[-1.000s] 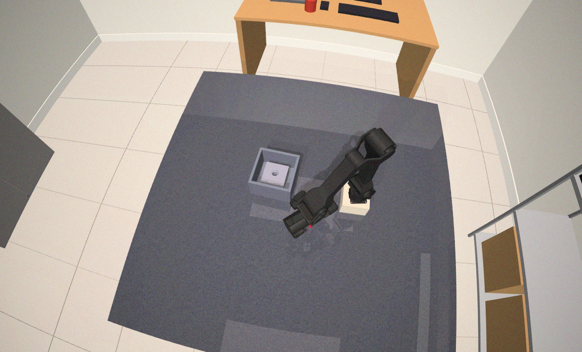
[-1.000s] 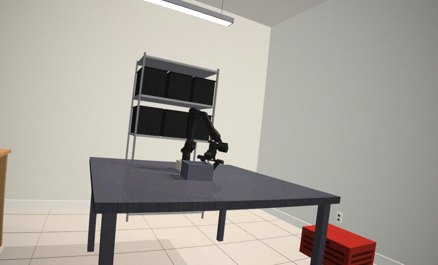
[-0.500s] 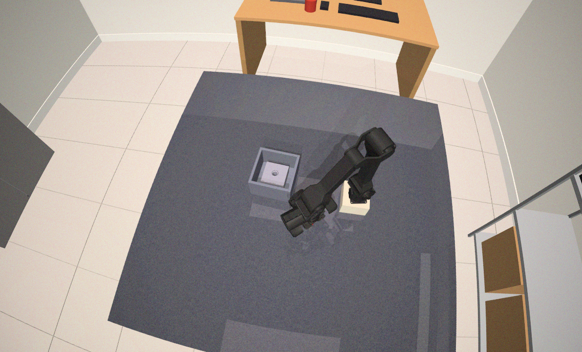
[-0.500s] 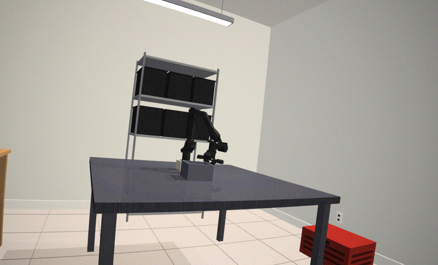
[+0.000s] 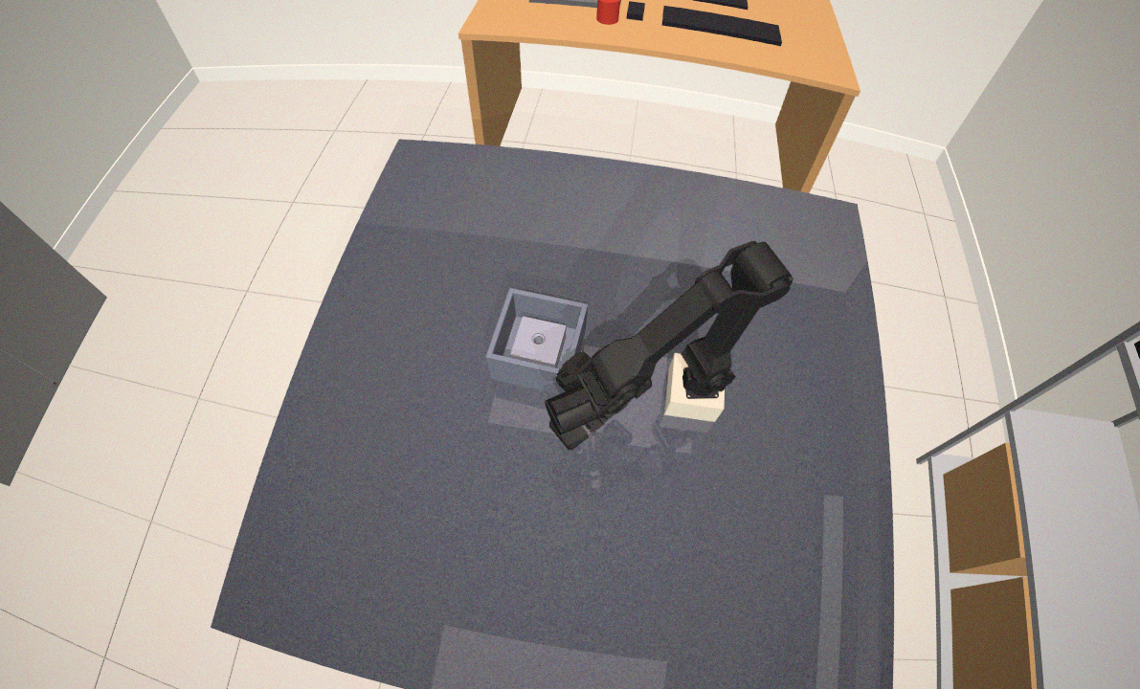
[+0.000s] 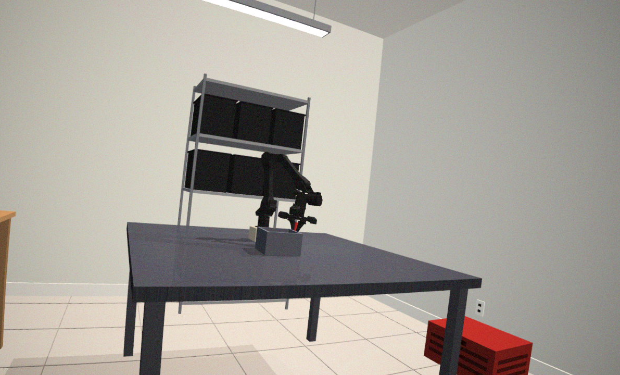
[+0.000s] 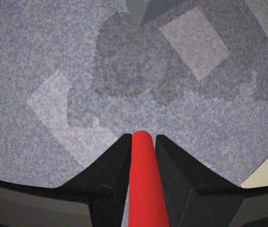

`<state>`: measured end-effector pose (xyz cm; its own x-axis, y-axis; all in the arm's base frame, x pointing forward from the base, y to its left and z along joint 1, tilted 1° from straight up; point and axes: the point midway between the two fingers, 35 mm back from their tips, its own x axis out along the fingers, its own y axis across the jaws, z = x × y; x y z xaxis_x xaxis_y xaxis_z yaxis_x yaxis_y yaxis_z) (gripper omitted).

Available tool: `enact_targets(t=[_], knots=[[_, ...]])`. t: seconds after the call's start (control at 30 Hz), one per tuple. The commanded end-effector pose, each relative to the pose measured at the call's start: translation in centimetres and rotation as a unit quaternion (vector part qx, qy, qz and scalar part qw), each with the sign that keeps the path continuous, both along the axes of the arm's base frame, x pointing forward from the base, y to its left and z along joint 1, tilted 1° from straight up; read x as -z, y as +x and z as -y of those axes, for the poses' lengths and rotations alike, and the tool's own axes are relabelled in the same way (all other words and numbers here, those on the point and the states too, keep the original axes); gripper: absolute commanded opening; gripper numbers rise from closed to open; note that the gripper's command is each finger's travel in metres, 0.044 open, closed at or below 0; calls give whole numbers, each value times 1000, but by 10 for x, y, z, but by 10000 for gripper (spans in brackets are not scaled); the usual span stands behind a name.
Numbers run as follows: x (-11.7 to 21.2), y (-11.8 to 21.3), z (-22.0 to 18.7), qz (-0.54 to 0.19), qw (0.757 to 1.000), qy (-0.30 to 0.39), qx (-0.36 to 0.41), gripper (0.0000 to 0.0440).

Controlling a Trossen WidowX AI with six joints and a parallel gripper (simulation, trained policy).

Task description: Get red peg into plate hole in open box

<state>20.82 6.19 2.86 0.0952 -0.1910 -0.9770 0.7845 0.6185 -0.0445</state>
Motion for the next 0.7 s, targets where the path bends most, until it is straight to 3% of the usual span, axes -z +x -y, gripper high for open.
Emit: enact_targets(t=[0.0, 0.67], knots=[[-16, 9, 7, 17, 1000, -11, -13, 0], [-70, 54, 52, 49, 998, -43, -22, 0]])
